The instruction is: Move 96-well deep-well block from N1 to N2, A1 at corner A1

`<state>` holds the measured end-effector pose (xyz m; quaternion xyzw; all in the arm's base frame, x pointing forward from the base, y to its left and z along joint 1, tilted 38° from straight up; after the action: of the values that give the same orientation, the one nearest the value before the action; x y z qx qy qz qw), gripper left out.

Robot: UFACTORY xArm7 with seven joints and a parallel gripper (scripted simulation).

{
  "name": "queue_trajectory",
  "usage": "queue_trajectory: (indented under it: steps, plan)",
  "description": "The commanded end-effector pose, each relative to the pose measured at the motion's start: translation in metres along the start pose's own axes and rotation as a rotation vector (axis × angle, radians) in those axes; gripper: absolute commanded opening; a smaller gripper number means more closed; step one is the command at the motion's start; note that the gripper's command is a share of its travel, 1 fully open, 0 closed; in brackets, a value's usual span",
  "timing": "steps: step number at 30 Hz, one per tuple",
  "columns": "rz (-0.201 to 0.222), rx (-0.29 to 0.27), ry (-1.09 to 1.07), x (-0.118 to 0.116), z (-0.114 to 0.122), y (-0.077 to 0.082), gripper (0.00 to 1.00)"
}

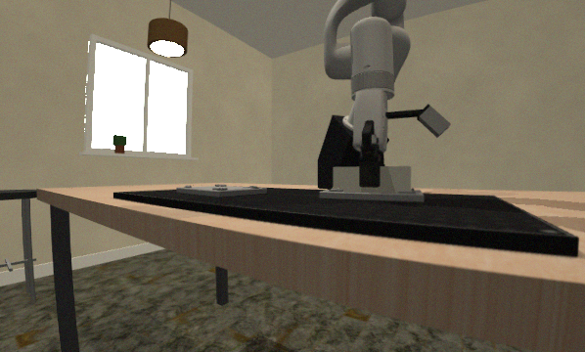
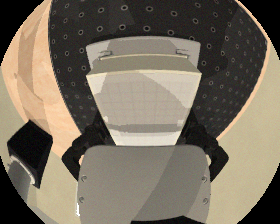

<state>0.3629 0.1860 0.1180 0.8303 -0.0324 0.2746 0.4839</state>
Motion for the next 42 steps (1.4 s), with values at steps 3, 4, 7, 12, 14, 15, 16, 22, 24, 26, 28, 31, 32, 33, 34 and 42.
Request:
queue_trajectory:
  steps: [3, 4, 7, 12, 14, 15, 16, 22, 24, 26, 28, 31, 32, 33, 34, 42]
  plan:
    - [0.001, -0.001, 0.000, 0.0005, 0.0004, 0.0002, 1.00]
    - [0.002, -0.001, 0.000, 0.0005, 0.0004, 0.0002, 1.00]
    - [0.001, -0.001, 0.000, 0.0005, 0.0004, 0.0001, 1.00]
    - [0.001, -0.001, 0.000, 0.0004, 0.0004, 0.0005, 0.00]
    - [0.001, -0.001, 0.000, 0.0004, 0.0004, 0.0005, 0.00]
    - [0.001, -0.001, 0.000, 0.0004, 0.0004, 0.0005, 0.00]
    - [0.001, -0.001, 0.000, 0.0004, 0.0004, 0.0005, 0.00]
    - [0.001, -0.001, 0.000, 0.0004, 0.0004, 0.0005, 0.00]
    - [0.001, -0.001, 0.000, 0.0004, 0.0004, 0.0005, 0.00]
    - [0.001, -0.001, 0.000, 0.0004, 0.0004, 0.0005, 0.00]
    - [0.001, -0.001, 0.000, 0.0004, 0.0004, 0.0005, 0.00]
    - [0.001, -0.001, 0.000, 0.0004, 0.0004, 0.0005, 0.00]
    - [0.001, -0.001, 0.000, 0.0004, 0.0004, 0.0005, 0.00]
    - [0.001, -0.001, 0.000, 0.0004, 0.0004, 0.0005, 0.00]
    - [0.001, -0.001, 0.000, 0.0004, 0.0004, 0.0005, 0.00]
    - [0.001, -0.001, 0.000, 0.0004, 0.0004, 0.0005, 0.00]
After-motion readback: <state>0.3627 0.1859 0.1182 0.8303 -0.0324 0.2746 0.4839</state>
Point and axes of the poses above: the point where the finger pads meet when closed, its own y axis back along the fingers, its own x axis across the jaws, z = x × y, the point moved 5 cm from there along y, back along the fingers, and after that the axes turned 7 degrees about y, right-handed, at the moved point
